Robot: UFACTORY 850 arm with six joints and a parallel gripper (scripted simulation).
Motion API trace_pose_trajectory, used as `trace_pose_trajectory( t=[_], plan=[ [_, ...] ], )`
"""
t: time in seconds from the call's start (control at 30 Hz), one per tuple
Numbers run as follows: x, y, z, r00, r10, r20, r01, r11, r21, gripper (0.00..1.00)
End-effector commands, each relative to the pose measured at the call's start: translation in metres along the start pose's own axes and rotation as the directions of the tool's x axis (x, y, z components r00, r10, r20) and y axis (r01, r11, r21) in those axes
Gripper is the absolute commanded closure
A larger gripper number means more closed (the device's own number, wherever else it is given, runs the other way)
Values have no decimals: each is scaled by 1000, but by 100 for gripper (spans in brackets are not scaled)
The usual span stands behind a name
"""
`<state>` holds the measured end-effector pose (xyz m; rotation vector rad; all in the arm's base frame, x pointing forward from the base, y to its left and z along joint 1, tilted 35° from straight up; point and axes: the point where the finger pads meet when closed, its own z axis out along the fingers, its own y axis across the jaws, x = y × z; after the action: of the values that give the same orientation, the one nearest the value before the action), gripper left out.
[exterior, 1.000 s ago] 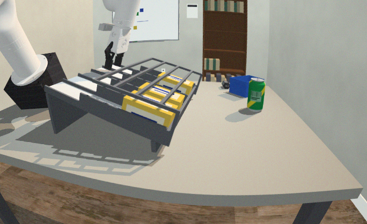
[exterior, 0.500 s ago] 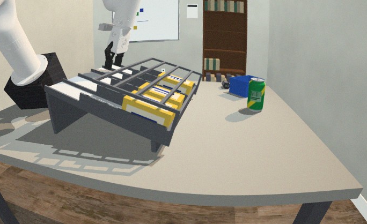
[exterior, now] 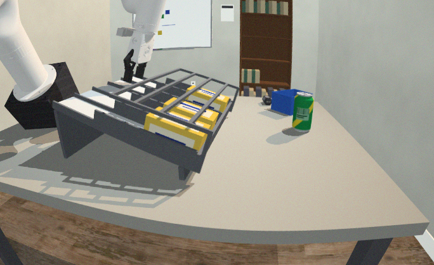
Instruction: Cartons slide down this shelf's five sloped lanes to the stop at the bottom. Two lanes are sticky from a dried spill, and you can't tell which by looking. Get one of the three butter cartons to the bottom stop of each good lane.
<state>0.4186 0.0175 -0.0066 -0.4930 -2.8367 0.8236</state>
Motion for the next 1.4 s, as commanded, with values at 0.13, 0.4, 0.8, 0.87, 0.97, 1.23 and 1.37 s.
trace_pose_trajectory(
  t=[0.13, 0.4, 0.8, 0.87, 0.97, 1.23, 1.37],
  plan=[
    [0, 0, -1, 1000, 0, 1, 0, 1000, -1, 19],
    [0, 0, -1, 1000, 0, 1, 0, 1000, -1, 19],
    [0, 0, -1, 1000, 0, 1, 0, 1000, -1, 17],
    [0, 0, -1, 1000, 0, 1, 0, 1000, -1, 17],
    [0, 0, -1, 1000, 0, 1, 0, 1000, -1, 17],
    [0, 0, -1, 1000, 0, 1, 0, 1000, -1, 16],
    [0, 0, -1, 1000, 0, 1, 0, 1000, -1, 16]
  ],
)
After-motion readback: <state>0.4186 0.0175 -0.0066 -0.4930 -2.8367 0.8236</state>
